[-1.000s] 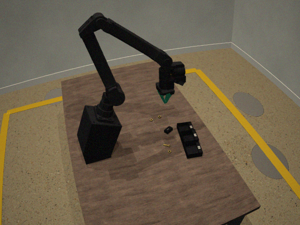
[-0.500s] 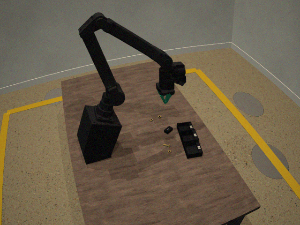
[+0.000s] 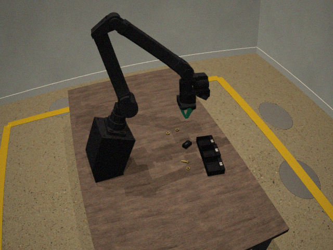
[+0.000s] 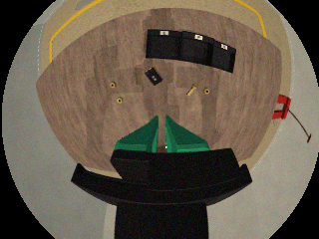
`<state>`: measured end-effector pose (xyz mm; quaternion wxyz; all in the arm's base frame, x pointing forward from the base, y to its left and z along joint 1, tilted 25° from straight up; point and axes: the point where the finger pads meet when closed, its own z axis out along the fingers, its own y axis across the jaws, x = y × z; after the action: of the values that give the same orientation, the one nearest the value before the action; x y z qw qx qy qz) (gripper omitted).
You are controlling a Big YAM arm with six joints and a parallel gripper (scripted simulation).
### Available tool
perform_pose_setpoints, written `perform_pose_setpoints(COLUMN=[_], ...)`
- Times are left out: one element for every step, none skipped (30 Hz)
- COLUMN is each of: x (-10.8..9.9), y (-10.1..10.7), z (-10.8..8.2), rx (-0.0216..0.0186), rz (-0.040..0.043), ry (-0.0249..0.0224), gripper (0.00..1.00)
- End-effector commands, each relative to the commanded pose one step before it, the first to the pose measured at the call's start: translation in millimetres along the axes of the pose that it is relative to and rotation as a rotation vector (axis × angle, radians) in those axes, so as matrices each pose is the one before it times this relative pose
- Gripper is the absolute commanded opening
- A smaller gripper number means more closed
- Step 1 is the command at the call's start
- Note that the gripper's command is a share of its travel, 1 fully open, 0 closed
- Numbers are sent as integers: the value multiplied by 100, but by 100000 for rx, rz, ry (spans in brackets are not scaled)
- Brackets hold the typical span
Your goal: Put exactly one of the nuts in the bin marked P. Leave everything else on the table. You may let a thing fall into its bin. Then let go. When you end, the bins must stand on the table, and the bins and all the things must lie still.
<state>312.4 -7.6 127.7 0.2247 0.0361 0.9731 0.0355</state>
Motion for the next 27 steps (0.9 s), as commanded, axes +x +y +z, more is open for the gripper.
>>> perform_pose_setpoints(x=[-3492,-358,-350,-348,0,0,-351,-345,-344,-344,-343,-344,-344,-345,-345,-346,-347,-348,-349,-350,-351,0,0,-355,-353,-354,-355], y=[-2534,-630,-633,-631,0,0,-627,-628,-626,-625,-623,-620,-618,-617,-615,-613,-612,-611,-610,-609,-608,0,0,-607,-606,-605,-604], z=[1057,503,508,507,0,0,505,503,502,500,499,497,496,494,492,490,489,487,486,484,483,0,0,480,480,479,477], rx=[1571,107,100,94,0,0,88,82,77,72,68,64,60,56,53,50,48,45,43,42,40,0,0,38,37,36,35], rz=[8882,-2231,-26,-23,0,0,-19,-17,-14,-12,-9,-7,-5,-4,-2,-1,0,1,2,3,3,0,0,4,4,4,5], ry=[-3409,69,73,74,0,0,74,73,72,71,69,67,65,62,60,57,54,51,49,46,43,0,0,40,37,34,31], gripper=[9,9,9,9,9,9,9,9,9,9,9,9,9,9,9,9,9,9,9,9,9,9,9,9,9,9,9])
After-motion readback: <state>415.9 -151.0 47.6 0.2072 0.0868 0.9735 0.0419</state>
